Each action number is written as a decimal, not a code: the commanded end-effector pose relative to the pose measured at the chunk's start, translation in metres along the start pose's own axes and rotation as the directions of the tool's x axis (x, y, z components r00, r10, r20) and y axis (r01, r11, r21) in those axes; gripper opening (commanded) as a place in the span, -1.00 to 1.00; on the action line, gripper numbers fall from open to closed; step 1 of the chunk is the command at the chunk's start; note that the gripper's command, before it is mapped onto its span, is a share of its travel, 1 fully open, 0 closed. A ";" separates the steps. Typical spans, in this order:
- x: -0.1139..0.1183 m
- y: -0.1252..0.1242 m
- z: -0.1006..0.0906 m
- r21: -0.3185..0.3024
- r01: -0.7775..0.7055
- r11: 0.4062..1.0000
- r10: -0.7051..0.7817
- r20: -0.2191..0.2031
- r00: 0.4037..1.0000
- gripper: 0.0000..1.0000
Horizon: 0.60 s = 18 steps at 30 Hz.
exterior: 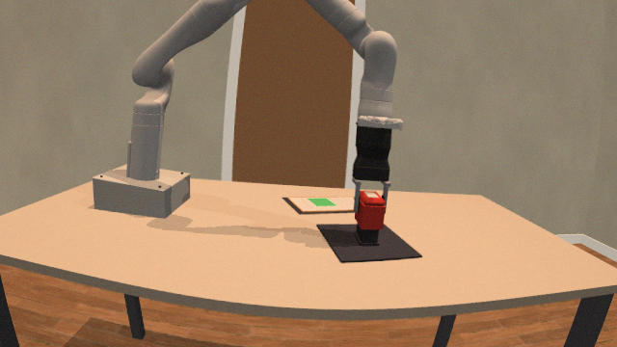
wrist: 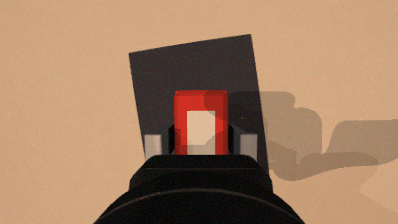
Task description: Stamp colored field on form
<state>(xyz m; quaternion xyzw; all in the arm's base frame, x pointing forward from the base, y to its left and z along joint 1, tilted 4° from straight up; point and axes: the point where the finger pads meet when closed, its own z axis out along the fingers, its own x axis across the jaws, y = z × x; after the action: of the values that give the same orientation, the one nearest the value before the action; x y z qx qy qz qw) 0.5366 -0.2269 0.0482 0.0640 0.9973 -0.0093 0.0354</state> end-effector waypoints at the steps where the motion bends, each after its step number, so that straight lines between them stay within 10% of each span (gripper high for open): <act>1: -0.001 0.000 0.000 0.000 0.000 1.000 0.000 0.002 1.000 1.00; 18: -0.001 0.000 0.002 0.000 0.000 1.000 0.000 0.002 1.000 1.00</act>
<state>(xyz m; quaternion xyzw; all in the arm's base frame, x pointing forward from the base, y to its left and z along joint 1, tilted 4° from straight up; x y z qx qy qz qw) 0.5368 -0.2269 0.0452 0.0640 0.9973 -0.0093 0.0353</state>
